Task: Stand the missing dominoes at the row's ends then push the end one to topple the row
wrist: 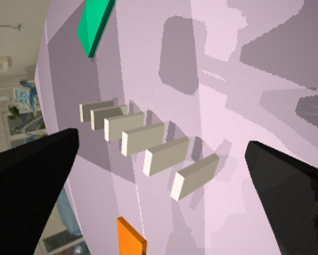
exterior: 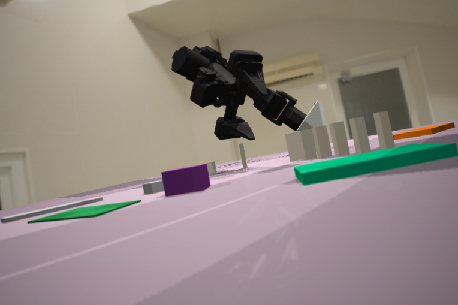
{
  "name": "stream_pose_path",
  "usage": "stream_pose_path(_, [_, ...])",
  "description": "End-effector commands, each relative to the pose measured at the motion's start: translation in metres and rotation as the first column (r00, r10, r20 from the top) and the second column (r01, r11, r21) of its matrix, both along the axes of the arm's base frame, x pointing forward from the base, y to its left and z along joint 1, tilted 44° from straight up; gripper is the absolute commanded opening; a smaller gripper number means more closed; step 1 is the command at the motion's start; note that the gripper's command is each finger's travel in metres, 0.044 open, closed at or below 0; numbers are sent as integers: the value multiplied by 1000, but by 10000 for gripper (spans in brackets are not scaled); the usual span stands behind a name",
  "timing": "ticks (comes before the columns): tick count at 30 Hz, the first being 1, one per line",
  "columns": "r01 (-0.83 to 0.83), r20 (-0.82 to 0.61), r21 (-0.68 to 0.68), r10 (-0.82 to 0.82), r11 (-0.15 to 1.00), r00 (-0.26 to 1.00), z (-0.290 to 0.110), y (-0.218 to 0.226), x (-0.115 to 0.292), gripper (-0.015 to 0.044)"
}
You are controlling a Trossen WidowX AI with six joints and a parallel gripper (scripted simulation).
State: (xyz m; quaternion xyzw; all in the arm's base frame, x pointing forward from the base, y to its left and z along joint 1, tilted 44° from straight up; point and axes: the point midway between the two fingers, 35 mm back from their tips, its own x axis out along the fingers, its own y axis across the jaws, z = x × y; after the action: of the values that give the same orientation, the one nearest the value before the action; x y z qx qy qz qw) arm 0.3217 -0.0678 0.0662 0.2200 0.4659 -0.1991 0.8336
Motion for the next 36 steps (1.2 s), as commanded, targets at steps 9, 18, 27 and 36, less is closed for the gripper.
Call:
stream_pose_path(9, [722, -7, -433, -802, 540, 597, 51, -4, -45, 440])
stream_pose_path(18, [724, -4, -433, -804, 537, 595, 51, -4, -45, 440])
stream_pose_path(27, [724, -4, -433, -804, 537, 595, 51, -4, -45, 440])
stream_pose_path(36, [724, -4, -432, -804, 538, 595, 24, -29, -47, 440])
